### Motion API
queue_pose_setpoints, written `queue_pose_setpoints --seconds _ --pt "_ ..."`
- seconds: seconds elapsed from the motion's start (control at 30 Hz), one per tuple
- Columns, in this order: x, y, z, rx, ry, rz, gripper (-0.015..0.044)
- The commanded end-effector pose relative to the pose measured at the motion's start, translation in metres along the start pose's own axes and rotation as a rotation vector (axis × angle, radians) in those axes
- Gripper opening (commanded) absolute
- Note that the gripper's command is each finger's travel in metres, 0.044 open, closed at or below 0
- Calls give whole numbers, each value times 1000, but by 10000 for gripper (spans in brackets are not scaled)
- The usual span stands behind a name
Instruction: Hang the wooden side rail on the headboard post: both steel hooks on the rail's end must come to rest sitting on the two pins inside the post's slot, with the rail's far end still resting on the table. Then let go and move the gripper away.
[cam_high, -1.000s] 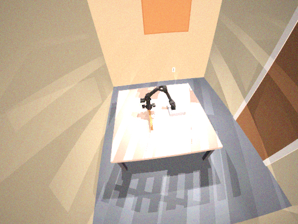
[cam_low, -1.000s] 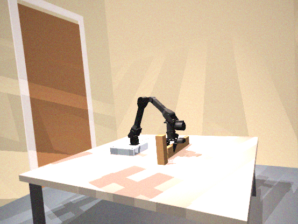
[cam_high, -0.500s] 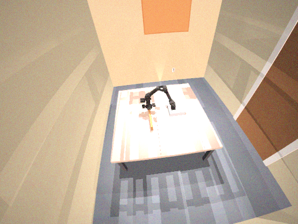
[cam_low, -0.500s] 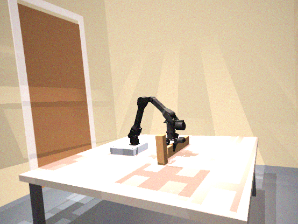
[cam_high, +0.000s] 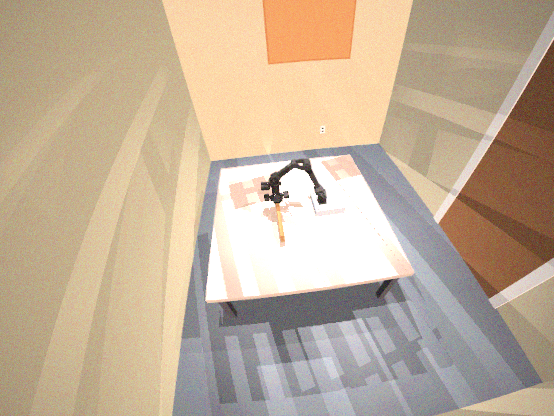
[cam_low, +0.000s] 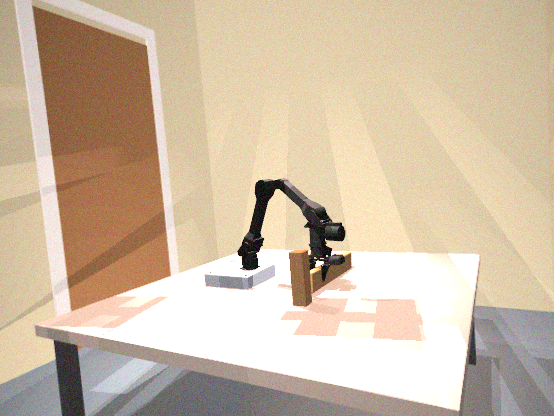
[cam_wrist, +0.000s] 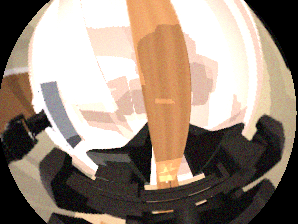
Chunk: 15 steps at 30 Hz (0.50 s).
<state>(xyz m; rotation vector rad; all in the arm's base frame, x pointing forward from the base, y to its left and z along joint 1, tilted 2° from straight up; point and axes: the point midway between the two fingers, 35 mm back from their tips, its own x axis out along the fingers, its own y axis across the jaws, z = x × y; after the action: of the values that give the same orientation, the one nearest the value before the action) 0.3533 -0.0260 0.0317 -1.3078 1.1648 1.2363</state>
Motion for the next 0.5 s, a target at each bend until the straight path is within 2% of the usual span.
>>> queue_pose_setpoints --seconds 0.0,0.47 --pt "-8 -3 0 -6 0 -20 0" --pt "-10 -3 0 -6 0 -20 0"
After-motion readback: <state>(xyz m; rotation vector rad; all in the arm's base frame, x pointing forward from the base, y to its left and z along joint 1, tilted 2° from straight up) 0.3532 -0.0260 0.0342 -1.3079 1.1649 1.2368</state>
